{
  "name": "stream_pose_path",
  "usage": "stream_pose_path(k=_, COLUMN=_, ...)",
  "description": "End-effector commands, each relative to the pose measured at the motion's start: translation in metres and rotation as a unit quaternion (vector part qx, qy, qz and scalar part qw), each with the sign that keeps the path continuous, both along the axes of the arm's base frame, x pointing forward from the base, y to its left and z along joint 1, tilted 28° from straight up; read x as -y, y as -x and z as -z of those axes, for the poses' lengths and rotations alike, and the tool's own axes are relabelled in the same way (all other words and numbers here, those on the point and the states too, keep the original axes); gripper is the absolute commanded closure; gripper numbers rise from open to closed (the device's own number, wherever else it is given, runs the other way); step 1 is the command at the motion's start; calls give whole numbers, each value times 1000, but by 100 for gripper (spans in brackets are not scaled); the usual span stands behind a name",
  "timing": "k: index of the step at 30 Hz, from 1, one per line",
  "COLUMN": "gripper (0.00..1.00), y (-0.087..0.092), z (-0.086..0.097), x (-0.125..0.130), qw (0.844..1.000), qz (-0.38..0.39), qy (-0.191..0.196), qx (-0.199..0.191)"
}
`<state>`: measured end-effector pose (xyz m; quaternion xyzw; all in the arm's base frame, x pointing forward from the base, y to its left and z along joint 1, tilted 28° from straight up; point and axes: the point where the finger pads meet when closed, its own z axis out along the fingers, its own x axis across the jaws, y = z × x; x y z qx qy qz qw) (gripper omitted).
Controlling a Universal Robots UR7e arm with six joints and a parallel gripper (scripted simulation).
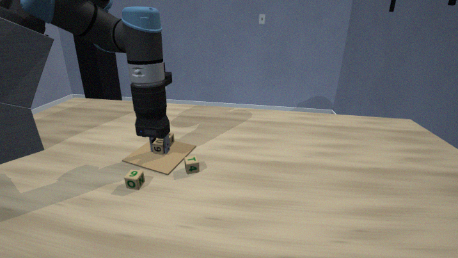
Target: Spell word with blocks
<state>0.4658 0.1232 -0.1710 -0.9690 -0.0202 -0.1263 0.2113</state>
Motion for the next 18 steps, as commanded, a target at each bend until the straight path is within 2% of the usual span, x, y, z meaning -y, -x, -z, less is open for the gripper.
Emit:
stream_pose_path(k=1, gripper=43, y=-2, z=1, x=-1, qw=1000, qz=-1, qy=1, qx=2)
stream_pose_path(k=18, gripper=43, y=-2, z=3, x=-2, qw=1000, qz=-1, qy=1, qx=1)
